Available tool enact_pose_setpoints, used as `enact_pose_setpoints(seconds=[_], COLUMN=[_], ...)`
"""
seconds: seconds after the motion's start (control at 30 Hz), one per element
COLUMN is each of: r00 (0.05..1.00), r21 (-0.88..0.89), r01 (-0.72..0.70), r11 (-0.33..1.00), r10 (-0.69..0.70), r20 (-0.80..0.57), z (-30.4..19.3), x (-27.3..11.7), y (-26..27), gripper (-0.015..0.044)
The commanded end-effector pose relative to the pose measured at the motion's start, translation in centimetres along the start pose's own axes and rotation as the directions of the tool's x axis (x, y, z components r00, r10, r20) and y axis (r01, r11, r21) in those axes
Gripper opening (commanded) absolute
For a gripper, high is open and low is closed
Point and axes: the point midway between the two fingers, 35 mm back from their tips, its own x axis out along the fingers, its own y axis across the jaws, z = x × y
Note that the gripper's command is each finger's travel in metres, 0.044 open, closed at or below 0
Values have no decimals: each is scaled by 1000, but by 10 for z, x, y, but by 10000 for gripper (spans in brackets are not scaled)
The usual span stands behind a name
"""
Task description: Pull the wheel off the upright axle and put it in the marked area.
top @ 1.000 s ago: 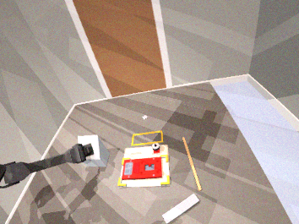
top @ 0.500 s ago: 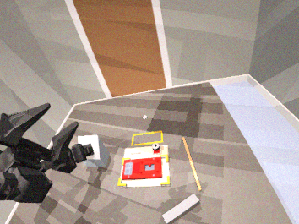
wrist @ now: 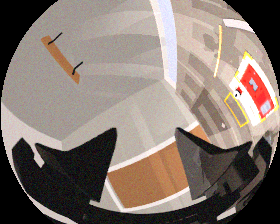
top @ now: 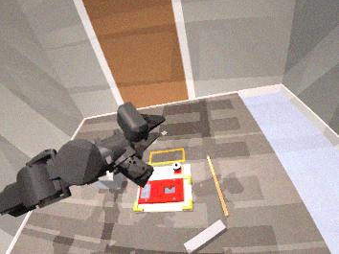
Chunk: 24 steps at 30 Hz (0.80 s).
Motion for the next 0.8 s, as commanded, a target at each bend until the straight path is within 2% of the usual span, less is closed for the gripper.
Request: enact_pose_setpoints(seconds=[0.0, 0.2, 0.37, 0.63, 0.77], r00=[993, 932, 830, 579, 402], r21=[61, 203, 308, 445, 501], r01=[111, 334, 485, 643, 689], r11=[992, 920, 819, 623, 524], r10=[-112, -355, -542, -776, -851], r20=[19, 77, 133, 250, 337], z=[1, 6, 7, 7, 5], x=[30, 86, 124, 166, 180], y=[-21, -73, -121, -206, -254], gripper=[300, 300, 300, 300, 300])
